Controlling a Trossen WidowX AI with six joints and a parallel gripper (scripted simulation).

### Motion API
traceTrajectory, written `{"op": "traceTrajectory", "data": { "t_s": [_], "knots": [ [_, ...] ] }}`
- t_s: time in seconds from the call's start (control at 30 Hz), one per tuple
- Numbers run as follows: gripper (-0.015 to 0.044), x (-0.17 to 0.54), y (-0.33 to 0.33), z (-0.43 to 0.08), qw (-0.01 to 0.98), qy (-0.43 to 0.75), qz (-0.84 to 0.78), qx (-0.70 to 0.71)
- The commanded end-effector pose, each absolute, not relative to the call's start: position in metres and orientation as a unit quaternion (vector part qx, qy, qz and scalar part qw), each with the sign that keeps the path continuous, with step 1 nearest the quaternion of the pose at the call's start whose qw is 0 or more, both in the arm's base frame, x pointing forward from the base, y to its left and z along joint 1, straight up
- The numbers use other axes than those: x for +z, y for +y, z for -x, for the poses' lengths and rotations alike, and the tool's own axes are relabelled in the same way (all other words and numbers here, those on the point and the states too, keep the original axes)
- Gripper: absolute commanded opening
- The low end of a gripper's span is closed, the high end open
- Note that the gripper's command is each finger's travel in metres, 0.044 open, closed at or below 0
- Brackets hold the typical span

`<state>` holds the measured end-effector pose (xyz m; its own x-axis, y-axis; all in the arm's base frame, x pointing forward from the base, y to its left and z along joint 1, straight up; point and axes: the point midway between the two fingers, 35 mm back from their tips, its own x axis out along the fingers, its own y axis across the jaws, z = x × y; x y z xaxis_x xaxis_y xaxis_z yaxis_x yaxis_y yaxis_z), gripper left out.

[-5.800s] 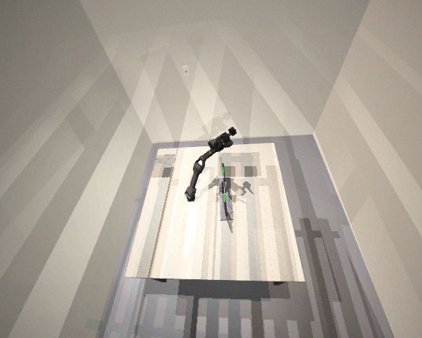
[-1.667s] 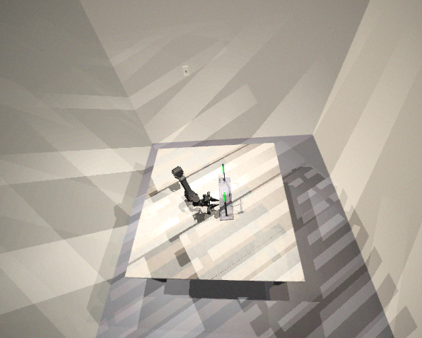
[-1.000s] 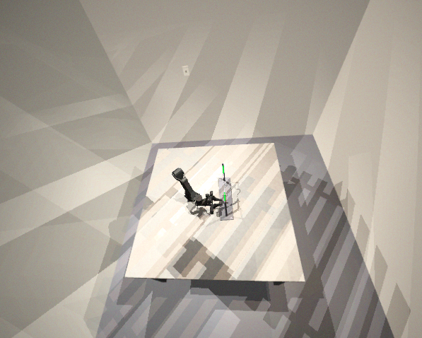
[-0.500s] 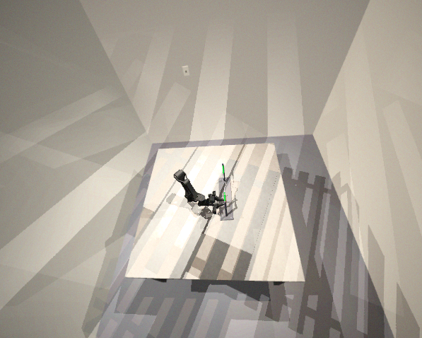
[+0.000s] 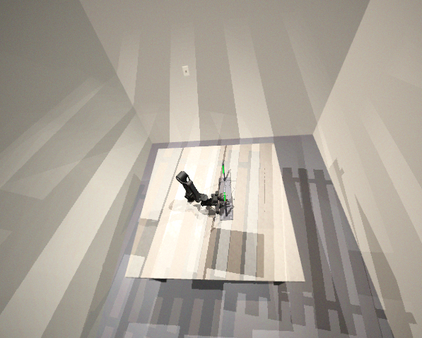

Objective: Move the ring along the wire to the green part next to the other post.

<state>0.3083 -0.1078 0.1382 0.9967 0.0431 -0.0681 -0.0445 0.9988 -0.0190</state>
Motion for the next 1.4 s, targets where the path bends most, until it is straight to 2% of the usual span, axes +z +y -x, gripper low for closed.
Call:
{"op": "traceTrajectory", "data": {
  "t_s": [0.0, 1.3, 1.37],
  "knots": [
    [0.016, 0.1342, -0.1074, -0.3162, 0.999, 0.036, 0.006, 0.019],
    [0.016, 0.1337, -0.1068, -0.3185, 0.999, 0.036, 0.006, 0.019],
    [0.0107, 0.1342, -0.1059, -0.3183, 0.999, 0.036, 0.008, 0.022]
  ]
}}
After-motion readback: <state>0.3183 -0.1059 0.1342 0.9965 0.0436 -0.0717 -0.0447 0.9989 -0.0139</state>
